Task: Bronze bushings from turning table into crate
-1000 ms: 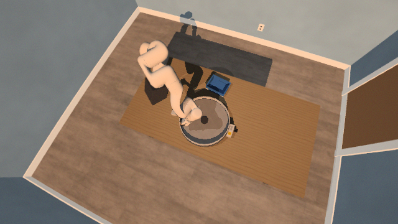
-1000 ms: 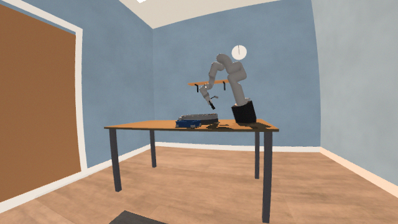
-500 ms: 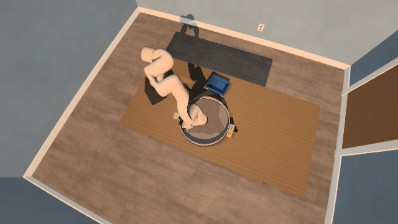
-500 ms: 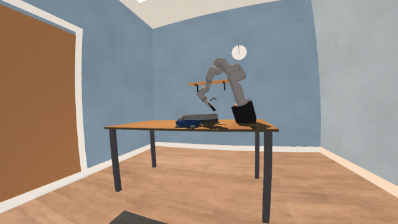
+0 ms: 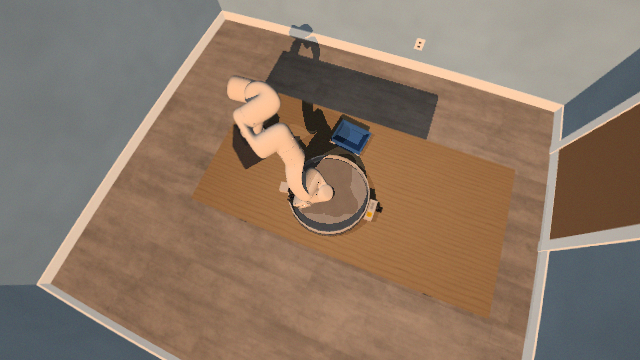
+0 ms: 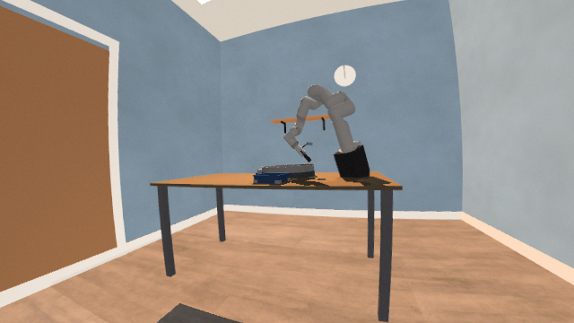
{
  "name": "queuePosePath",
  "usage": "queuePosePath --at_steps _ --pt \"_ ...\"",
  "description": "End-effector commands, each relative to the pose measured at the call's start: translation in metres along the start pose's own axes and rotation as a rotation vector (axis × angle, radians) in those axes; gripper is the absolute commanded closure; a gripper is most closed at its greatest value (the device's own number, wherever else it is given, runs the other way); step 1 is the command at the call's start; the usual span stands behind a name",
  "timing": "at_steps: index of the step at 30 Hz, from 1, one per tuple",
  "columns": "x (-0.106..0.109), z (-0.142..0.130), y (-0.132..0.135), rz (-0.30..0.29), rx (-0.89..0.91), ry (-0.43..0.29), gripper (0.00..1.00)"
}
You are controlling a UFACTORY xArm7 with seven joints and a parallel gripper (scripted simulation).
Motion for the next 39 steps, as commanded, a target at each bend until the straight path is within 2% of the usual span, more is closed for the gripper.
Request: queuePosePath --at_steps 1,37,38,39 --pt "-0.0048 -0.0059 -0.0011 0.003 -0.003 -0.003 0.9" --pt "-0.0143 -0.0136 0.0002 0.003 -0.003 -0.003 0.9" --pt "-0.0143 -0.0136 0.0002 0.003 -0.003 -0.003 1.0" --pt "-0.0143 -0.0136 0.0002 0.003 -0.003 -0.003 1.0"
Point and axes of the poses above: the point where the finger pads meet when closed, its own x axis back along the fingers, its own y axis across the jaws, z = x × y, the point moved 4 cm from there along x, back along the fingers, and after that the axes turned 10 degrees about -x, right-handed, at the moved point
